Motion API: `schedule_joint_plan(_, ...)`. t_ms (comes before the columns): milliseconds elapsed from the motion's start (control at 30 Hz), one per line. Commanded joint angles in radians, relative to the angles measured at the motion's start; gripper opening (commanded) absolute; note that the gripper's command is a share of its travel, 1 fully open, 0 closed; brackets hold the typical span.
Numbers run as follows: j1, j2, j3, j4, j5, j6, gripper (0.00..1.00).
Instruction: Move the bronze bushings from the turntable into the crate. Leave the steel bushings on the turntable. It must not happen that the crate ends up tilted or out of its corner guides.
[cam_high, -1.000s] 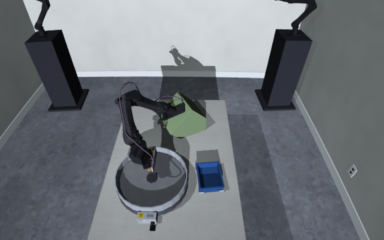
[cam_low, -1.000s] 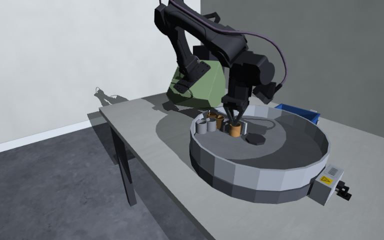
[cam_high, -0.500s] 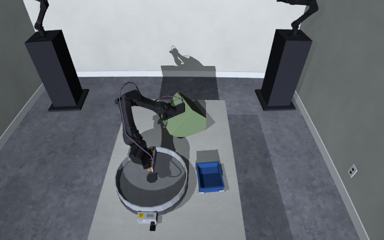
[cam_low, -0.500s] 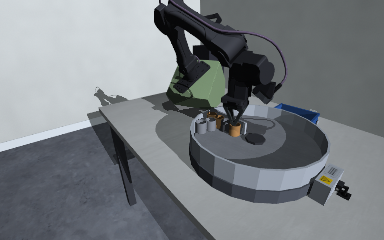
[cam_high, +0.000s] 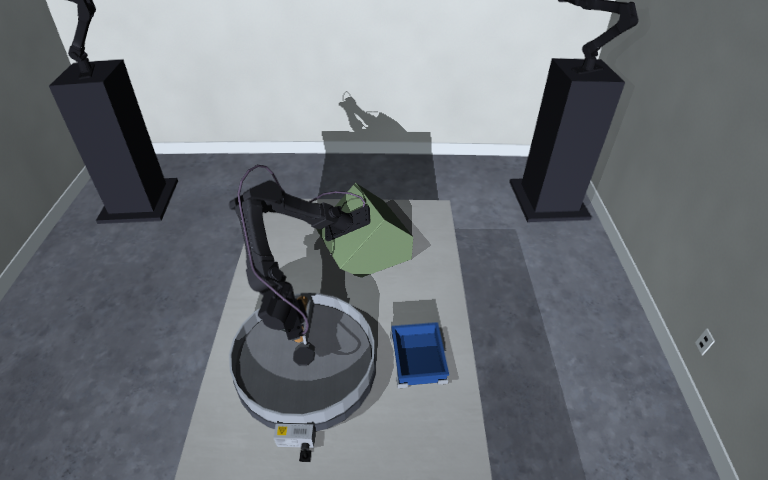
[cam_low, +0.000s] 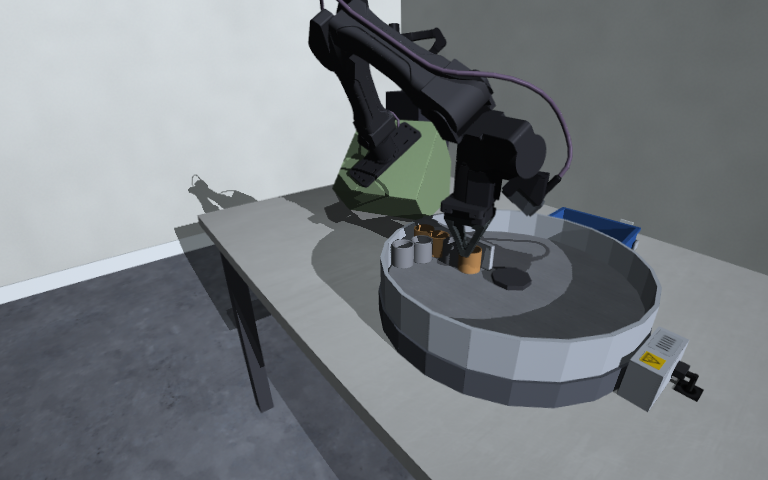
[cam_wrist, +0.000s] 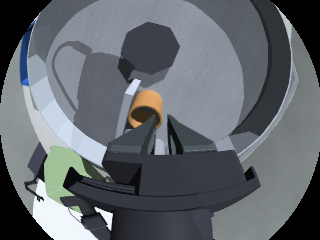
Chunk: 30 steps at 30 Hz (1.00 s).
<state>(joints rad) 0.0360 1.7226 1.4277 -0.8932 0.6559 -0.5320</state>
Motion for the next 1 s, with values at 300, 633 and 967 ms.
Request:
schedule_joint_plan(300,0.014,-0.009,-0.02,0.074,-0.019,-0.026,0.15)
schedule_joint_plan(633,0.014,-0.009,-0.021,0.075,-0.02,-0.022,0.15)
schedule_joint_plan(967,0.014,-0.009,-0.021,0.075,-0.02,-0.022,0.15)
